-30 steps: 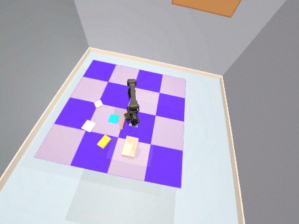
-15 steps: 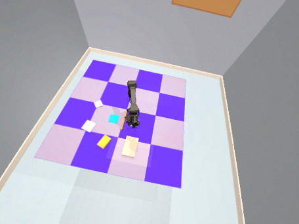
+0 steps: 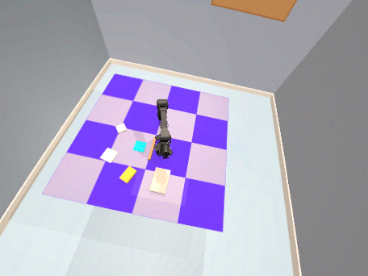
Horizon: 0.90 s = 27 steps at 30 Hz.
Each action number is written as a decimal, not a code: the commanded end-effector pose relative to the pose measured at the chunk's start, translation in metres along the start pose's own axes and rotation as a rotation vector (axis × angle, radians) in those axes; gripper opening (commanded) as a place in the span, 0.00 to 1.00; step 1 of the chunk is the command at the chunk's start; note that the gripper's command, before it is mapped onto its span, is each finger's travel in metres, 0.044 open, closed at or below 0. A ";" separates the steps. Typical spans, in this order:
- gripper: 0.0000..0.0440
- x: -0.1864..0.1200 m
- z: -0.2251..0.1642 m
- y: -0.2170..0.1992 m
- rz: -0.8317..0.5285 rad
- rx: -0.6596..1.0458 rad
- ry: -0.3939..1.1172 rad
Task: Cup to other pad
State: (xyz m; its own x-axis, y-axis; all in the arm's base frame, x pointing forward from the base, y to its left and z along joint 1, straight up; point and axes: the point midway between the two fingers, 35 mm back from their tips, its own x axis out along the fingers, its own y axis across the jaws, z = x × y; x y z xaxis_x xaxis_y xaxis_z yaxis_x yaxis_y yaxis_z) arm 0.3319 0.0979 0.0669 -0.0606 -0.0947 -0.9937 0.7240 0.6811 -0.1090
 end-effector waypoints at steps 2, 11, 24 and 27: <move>0.00 -0.004 0.003 -0.003 0.001 0.004 -0.006; 0.00 -0.035 0.009 -0.009 0.050 0.061 -0.013; 0.00 -0.080 0.036 -0.022 0.132 0.179 -0.043; 0.00 -0.086 0.045 -0.026 0.148 0.202 -0.056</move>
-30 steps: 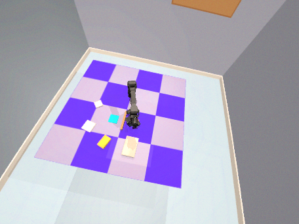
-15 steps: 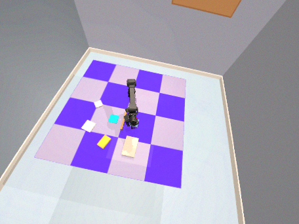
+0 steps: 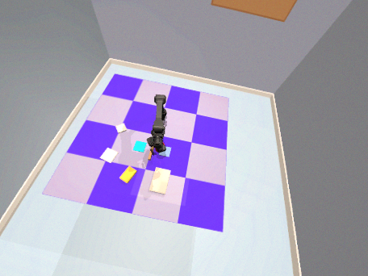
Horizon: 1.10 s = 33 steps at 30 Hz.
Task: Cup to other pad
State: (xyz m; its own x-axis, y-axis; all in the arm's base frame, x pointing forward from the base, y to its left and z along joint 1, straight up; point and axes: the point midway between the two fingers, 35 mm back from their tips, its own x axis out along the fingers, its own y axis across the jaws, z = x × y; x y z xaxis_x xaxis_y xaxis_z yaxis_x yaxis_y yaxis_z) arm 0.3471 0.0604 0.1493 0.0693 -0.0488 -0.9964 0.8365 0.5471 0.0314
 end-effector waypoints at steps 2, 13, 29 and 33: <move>0.00 -0.009 0.013 -0.001 0.028 0.034 -0.020; 0.00 -0.014 0.057 -0.013 0.073 0.115 -0.069; 0.00 -0.003 0.111 -0.044 0.092 0.221 -0.116; 0.00 0.003 0.120 -0.053 0.091 0.244 -0.123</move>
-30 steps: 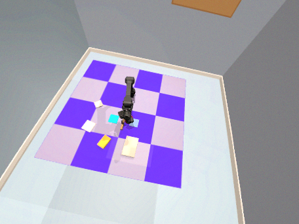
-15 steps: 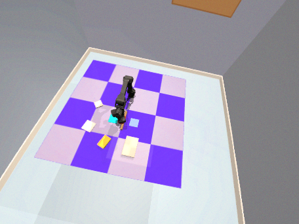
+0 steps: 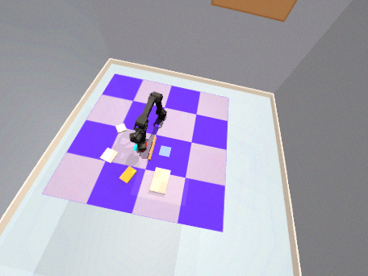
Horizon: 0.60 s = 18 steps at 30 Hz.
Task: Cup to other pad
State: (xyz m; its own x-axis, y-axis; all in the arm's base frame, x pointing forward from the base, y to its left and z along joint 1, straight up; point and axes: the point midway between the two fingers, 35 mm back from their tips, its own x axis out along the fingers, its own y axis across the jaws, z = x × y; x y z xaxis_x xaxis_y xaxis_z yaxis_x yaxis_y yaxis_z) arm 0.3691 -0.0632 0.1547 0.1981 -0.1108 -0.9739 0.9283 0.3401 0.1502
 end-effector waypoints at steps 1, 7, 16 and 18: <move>0.00 0.003 0.007 -0.004 0.002 0.008 -0.011; 0.00 0.014 0.017 -0.015 -0.003 0.036 -0.019; 0.00 0.035 0.022 -0.030 -0.012 0.065 -0.022; 0.00 0.040 0.021 -0.033 -0.015 0.070 -0.022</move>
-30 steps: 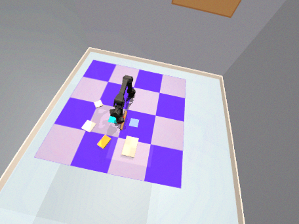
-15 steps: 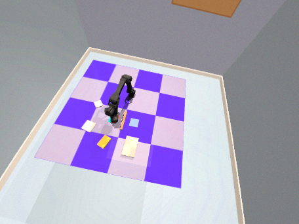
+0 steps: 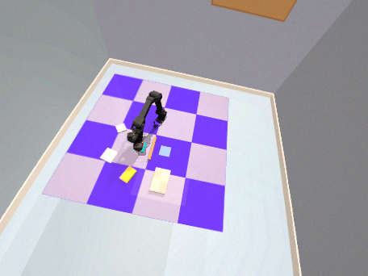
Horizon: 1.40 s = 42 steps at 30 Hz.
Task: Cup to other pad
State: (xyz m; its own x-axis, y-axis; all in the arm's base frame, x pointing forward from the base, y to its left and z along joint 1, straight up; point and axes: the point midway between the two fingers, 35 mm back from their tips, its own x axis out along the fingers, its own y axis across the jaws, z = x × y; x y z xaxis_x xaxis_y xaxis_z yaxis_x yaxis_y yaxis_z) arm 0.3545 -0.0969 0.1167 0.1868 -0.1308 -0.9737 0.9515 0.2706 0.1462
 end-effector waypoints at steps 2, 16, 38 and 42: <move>0.00 0.007 0.000 -0.006 -0.001 0.003 -0.005; 0.06 0.036 -0.008 -0.035 -0.047 0.039 0.009; 0.51 0.003 0.004 -0.042 0.087 0.094 -0.017; 0.55 -0.009 0.007 -0.043 0.111 0.106 -0.024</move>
State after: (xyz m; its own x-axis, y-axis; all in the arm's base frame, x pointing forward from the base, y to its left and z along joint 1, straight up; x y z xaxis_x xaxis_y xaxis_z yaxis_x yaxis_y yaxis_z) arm 0.3142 -0.1139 0.1130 0.2794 -0.1286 -0.9515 0.9502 0.1797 0.2547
